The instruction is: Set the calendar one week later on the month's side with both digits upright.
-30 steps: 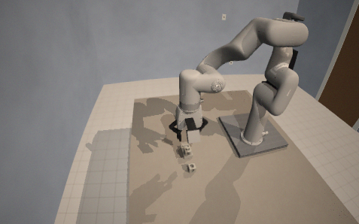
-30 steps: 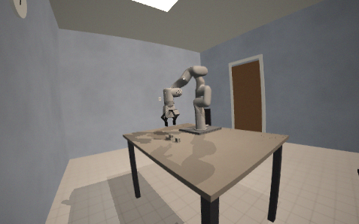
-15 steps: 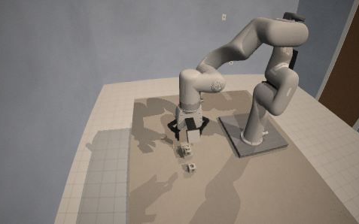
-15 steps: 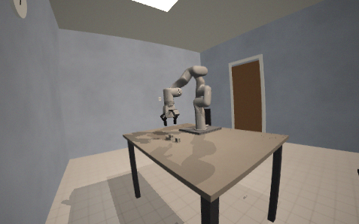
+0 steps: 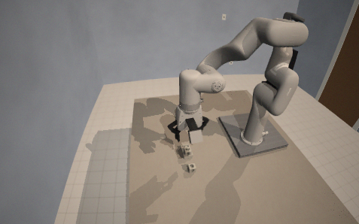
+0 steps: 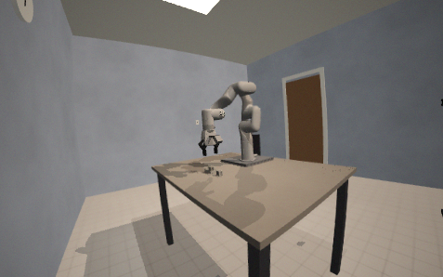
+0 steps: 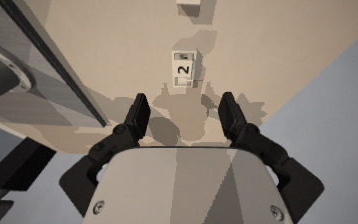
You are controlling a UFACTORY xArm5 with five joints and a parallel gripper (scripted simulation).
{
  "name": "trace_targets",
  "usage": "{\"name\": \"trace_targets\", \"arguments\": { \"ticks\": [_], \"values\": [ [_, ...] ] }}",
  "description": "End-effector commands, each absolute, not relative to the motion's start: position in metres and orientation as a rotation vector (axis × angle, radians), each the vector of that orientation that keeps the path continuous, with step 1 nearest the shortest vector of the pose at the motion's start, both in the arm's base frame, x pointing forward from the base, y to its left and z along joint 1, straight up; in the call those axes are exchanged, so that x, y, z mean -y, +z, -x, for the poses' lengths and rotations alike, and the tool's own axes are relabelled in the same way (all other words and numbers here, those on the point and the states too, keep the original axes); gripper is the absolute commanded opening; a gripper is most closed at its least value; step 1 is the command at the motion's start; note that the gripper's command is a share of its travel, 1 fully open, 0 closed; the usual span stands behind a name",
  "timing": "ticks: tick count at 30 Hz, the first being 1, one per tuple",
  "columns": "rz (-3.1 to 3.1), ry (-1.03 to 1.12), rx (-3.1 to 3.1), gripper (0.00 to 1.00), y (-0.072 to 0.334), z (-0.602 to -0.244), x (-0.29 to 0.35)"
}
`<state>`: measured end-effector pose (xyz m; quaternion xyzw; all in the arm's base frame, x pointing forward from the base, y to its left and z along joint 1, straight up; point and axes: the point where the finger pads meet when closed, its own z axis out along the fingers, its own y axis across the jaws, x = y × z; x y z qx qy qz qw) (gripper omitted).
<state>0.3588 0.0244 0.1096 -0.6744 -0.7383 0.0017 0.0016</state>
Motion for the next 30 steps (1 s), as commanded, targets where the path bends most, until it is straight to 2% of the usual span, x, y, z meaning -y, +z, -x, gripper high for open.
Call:
{"name": "trace_targets", "arguments": {
  "ticks": [1, 30],
  "values": [
    [1.977, 0.001, 2.441, 1.00, 0.110, -0.360, -0.028],
    [0.710, 0.001, 3.059, 1.00, 0.104, -0.362, -0.054]
  ]
}}
